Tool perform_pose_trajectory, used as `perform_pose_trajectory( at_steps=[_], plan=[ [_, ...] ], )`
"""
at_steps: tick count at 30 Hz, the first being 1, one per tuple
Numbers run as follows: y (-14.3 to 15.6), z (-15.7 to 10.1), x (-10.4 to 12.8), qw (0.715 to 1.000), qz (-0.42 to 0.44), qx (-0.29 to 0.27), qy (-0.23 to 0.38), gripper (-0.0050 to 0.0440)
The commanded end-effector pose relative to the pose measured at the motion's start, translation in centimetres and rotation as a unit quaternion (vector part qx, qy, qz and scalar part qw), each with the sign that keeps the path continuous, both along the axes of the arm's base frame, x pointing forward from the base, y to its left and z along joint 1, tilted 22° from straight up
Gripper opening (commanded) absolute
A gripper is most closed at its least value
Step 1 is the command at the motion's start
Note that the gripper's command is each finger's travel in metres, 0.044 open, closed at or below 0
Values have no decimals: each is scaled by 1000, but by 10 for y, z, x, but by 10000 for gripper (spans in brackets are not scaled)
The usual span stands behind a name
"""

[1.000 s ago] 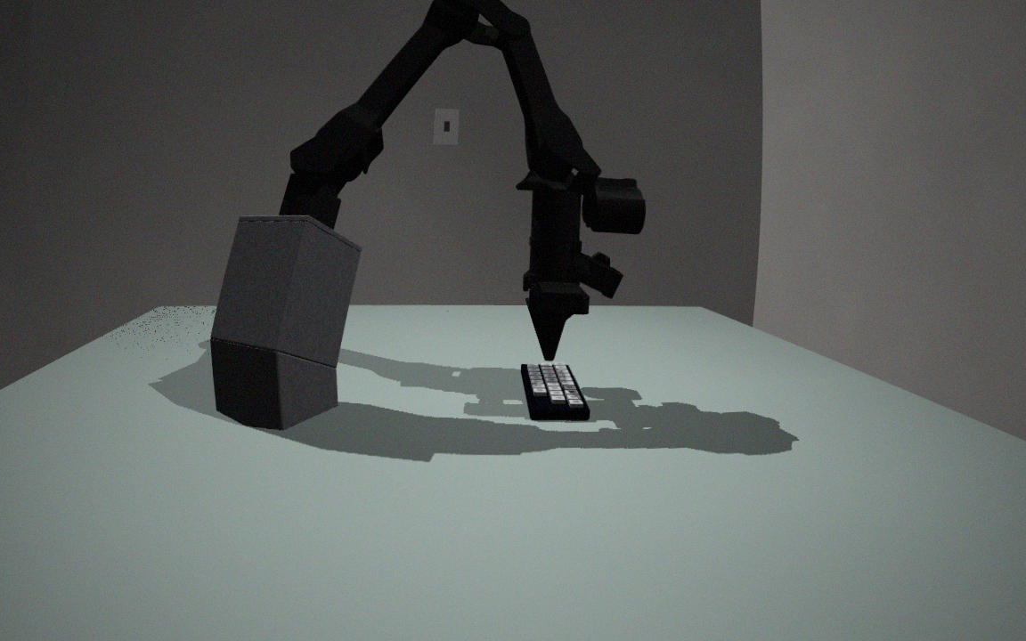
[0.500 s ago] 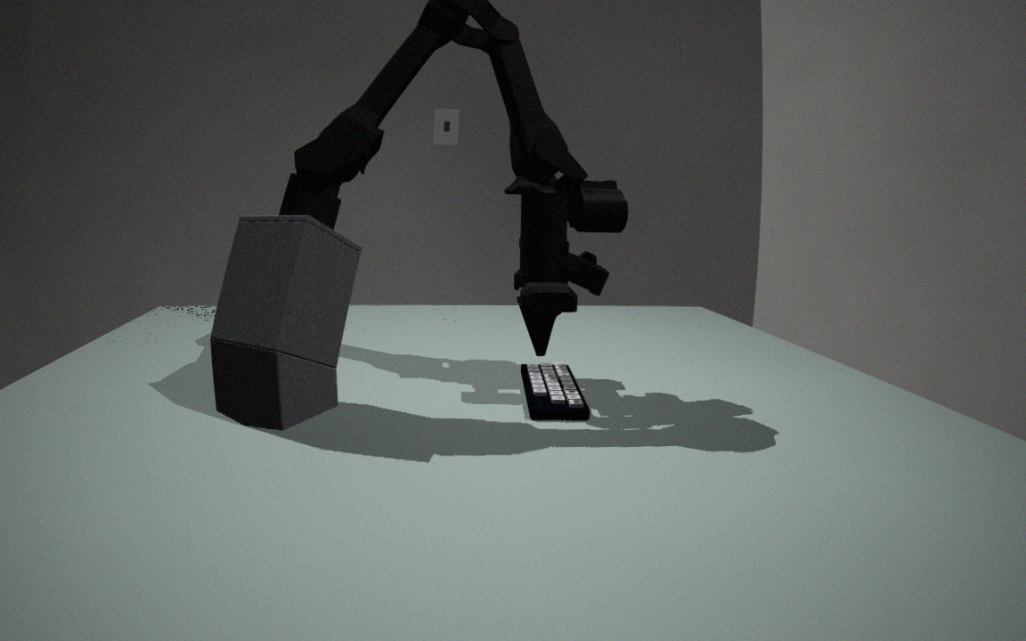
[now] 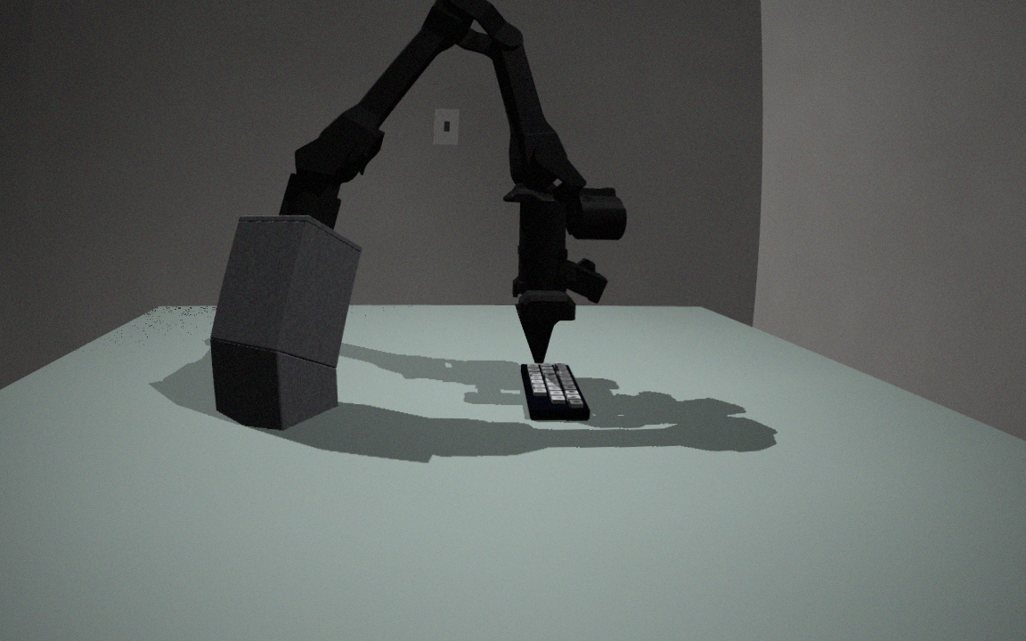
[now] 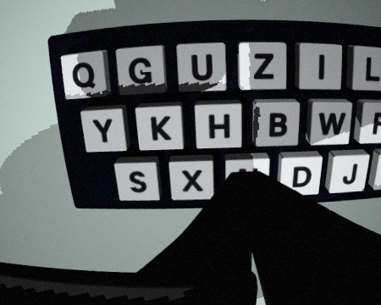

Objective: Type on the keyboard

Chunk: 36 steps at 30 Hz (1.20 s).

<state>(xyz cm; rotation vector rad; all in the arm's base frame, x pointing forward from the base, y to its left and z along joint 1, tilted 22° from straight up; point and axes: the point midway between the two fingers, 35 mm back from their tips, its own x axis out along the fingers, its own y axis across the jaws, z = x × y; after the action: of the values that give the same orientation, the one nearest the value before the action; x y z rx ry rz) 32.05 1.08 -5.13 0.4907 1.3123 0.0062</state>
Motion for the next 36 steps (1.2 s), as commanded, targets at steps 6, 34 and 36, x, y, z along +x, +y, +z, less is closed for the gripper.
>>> perform_pose_trajectory(
  at_steps=[6,34,36],
  plan=[
    [4,-16,0,1000,-1,-2,9,0],
    [4,-17,0,1000,-1,-2,9,0],
    [4,-17,0,1000,-1,-2,9,0]
  ],
)
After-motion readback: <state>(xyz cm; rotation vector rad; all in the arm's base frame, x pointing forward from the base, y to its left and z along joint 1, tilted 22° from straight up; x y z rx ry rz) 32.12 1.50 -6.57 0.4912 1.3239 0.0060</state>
